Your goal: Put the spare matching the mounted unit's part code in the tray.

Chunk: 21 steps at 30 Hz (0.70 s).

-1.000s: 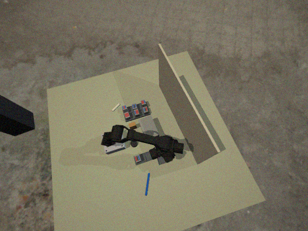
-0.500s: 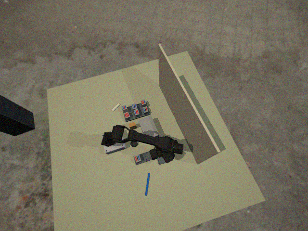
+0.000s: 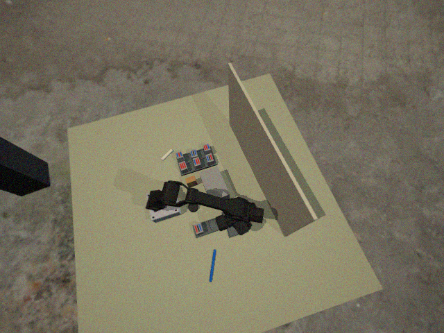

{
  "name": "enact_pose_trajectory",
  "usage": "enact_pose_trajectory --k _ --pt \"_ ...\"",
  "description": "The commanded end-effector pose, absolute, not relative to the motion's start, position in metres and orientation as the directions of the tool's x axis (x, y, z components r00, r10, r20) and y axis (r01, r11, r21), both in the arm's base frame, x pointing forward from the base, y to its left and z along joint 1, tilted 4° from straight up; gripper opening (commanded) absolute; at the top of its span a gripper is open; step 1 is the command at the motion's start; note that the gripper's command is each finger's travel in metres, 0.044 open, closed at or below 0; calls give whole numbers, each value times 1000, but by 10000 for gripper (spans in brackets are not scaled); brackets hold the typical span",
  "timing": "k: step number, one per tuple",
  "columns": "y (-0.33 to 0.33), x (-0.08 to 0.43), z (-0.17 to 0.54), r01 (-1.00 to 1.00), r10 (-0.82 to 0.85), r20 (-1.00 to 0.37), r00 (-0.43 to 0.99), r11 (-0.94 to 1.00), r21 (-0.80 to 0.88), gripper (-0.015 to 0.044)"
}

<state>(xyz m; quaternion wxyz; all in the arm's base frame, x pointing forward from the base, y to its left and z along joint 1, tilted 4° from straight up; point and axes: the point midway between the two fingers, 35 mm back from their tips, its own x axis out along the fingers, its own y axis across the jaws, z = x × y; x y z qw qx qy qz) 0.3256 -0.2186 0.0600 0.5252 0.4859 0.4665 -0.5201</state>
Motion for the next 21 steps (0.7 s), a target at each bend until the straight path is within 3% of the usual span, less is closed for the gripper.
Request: enact_pose_trajectory --k 1,21 --pt "-217 323 53 1000 -87 -996 16 -8 17 0" --pt "-218 321 35 1000 -86 -996 16 -8 17 0"
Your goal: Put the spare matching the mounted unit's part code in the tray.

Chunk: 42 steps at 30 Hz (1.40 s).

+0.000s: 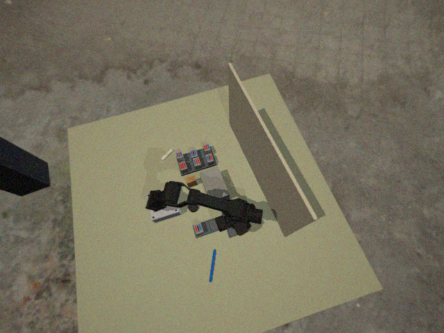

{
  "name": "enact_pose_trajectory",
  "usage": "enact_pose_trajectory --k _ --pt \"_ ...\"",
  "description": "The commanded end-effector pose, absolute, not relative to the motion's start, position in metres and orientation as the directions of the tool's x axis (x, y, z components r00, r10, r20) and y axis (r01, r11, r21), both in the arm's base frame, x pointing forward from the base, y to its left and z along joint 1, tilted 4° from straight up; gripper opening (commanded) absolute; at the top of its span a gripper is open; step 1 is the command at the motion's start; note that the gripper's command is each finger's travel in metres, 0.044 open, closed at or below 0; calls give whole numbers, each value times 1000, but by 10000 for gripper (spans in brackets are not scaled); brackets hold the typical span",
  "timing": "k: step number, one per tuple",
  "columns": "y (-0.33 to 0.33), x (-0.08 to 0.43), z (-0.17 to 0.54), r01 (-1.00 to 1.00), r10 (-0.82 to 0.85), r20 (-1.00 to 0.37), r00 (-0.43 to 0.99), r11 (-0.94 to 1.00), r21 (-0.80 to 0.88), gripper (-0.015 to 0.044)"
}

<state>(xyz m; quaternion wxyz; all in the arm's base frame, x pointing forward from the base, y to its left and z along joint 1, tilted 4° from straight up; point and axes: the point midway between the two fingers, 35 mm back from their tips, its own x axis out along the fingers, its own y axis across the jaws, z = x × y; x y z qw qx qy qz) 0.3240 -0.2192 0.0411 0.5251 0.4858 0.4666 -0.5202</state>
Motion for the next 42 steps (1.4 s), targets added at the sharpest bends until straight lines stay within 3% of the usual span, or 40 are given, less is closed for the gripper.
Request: enact_pose_trajectory --k 1,36,42 --pt "-218 321 35 1000 -86 -996 16 -8 17 0" --pt "-217 317 9 1000 -86 -996 16 -8 16 0" --pt "-218 319 11 1000 -92 -996 21 -13 22 157"
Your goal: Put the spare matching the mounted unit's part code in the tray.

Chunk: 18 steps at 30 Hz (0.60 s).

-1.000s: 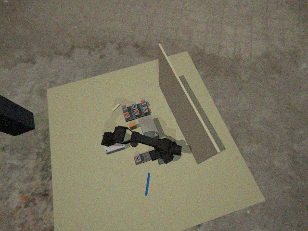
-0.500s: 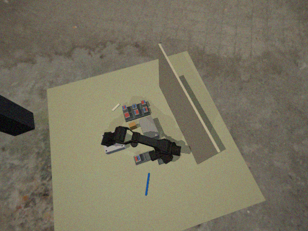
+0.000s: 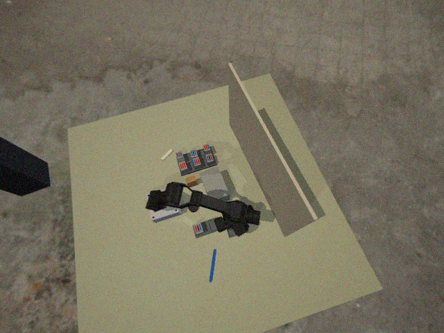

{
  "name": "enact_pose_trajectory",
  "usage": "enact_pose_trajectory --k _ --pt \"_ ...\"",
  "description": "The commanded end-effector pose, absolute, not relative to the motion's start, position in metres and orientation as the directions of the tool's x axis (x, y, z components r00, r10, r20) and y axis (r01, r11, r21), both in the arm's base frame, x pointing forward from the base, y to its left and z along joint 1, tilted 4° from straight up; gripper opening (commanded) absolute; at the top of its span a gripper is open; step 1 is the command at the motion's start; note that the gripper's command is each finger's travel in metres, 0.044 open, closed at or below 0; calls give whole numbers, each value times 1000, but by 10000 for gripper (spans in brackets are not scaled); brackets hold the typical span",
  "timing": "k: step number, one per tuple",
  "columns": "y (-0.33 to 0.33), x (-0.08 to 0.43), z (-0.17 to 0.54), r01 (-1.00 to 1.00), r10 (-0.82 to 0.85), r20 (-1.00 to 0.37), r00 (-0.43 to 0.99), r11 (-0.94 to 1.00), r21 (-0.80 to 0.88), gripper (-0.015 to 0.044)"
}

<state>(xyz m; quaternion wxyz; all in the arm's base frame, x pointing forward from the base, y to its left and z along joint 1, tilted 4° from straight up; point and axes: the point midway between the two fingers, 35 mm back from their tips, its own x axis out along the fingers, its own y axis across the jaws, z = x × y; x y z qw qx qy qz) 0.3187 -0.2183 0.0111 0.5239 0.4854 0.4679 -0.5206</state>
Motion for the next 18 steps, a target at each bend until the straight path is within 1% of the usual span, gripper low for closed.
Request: enact_pose_trajectory --k 1,11,13,18 --pt "-218 319 11 1000 -92 -996 21 -13 22 184" --pt "-218 319 11 1000 -92 -996 21 -13 22 440" --pt "-218 320 23 1000 -91 -996 20 -13 22 440" --pt "-210 317 107 1000 -87 -996 17 -9 18 440"
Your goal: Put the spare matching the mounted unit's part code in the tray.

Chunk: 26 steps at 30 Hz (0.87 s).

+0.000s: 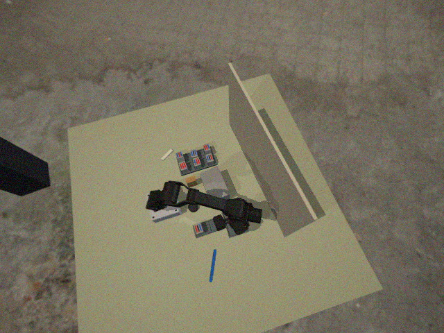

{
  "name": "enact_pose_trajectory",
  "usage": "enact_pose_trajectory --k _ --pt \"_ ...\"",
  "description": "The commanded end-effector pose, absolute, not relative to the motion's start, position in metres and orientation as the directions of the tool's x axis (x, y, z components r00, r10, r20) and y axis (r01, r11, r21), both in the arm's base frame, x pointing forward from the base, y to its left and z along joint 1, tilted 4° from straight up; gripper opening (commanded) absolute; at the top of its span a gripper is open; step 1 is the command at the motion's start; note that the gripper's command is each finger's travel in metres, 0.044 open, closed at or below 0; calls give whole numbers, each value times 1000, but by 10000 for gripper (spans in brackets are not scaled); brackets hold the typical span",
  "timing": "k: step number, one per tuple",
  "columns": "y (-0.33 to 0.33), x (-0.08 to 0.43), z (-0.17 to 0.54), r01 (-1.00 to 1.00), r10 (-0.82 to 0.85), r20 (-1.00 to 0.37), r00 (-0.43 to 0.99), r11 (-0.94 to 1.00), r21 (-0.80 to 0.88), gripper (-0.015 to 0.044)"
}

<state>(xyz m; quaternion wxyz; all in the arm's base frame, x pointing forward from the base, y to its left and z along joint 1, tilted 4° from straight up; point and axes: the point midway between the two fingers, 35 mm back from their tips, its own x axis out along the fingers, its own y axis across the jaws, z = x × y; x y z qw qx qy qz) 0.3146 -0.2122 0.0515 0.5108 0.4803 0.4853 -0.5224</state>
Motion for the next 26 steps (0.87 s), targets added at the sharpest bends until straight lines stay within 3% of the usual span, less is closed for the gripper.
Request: enact_pose_trajectory --k 1,26 --pt "-208 316 116 1000 -86 -996 16 -8 17 440" --pt "-210 319 120 999 -104 -994 43 -2 44 440"
